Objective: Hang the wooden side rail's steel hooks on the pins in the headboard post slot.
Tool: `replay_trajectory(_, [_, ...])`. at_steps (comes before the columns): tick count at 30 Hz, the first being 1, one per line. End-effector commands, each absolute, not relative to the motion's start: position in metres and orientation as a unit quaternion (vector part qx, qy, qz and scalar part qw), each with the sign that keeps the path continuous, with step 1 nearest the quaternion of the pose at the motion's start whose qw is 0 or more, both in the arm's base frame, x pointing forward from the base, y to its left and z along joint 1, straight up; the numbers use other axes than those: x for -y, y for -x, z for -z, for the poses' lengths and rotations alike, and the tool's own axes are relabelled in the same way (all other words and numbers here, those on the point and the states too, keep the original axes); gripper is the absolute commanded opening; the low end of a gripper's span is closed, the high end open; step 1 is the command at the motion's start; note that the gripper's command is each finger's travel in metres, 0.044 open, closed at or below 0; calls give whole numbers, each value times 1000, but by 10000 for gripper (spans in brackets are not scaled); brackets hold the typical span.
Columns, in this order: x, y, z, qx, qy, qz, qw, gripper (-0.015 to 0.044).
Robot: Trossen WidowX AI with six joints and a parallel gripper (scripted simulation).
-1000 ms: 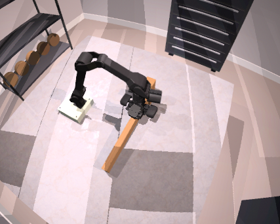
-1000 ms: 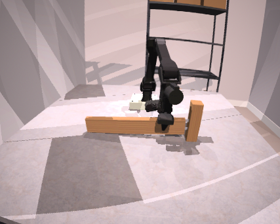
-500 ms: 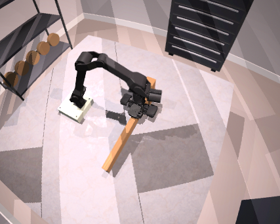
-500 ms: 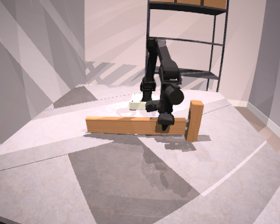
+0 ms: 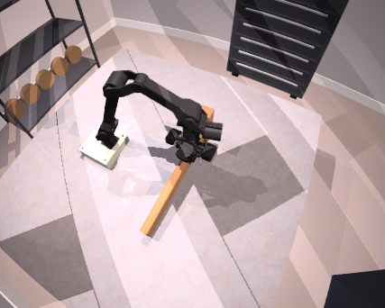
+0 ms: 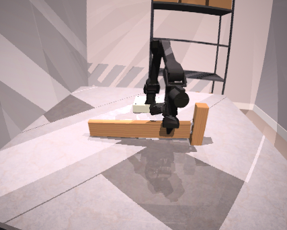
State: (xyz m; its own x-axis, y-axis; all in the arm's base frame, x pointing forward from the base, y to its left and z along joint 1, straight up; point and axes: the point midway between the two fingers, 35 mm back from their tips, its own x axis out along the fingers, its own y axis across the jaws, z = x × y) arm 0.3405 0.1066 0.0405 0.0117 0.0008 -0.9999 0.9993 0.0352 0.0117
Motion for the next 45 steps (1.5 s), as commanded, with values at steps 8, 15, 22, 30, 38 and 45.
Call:
replay_trajectory(8, [-109, -342, -46, -503, -499, 486, 511, 0])
replay_trajectory(15, [-109, -343, -46, -503, -499, 486, 511, 0])
replay_trajectory(22, [-110, -343, -47, -503, -499, 486, 511, 0])
replay_trajectory(30, [-111, -344, -46, -503, -500, 486, 511, 0])
replay_trajectory(38, [-111, -345, -46, -503, -500, 486, 511, 0])
replay_trajectory(45, [-112, -345, -47, -503, -500, 486, 511, 0])
